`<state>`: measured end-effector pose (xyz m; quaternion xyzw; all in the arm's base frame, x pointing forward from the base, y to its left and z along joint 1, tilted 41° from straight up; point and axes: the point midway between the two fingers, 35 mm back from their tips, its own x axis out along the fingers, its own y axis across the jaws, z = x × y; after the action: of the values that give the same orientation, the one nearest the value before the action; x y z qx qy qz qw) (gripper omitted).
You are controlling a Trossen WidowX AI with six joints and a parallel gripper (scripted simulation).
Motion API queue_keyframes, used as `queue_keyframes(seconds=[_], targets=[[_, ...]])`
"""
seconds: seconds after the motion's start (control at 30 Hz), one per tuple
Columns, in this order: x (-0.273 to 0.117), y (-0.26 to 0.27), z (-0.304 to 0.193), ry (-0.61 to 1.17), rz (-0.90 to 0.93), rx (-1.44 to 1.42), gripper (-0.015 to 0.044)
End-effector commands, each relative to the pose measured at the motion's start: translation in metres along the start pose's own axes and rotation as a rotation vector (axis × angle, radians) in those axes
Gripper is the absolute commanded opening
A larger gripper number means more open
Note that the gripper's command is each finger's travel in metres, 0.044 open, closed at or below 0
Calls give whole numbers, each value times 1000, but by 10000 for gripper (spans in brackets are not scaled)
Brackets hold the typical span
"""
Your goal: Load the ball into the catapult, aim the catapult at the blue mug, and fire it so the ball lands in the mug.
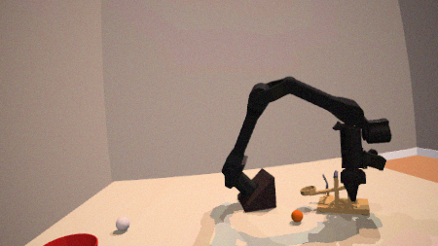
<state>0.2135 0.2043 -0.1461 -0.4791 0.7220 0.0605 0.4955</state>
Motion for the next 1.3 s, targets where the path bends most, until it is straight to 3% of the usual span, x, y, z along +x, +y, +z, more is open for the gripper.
queue_keyframes(seconds=[0.0, 0.13, 0.57, 0.7, 0.87, 1.17, 1.27], targets=[[-1, 0, 1, -2, 1, 3, 0], [-1, 0, 1, -2, 1, 3, 0], [-1, 0, 1, -2, 1, 3, 341], [-36, 0, 4, -2, 2, 1, 440], [-98, 1, 0, -1, 3, -1, 440], [-96, 1, -2, -5, -2, -6, 440], [-79, 1, -1, -5, -3, -6, 440]])
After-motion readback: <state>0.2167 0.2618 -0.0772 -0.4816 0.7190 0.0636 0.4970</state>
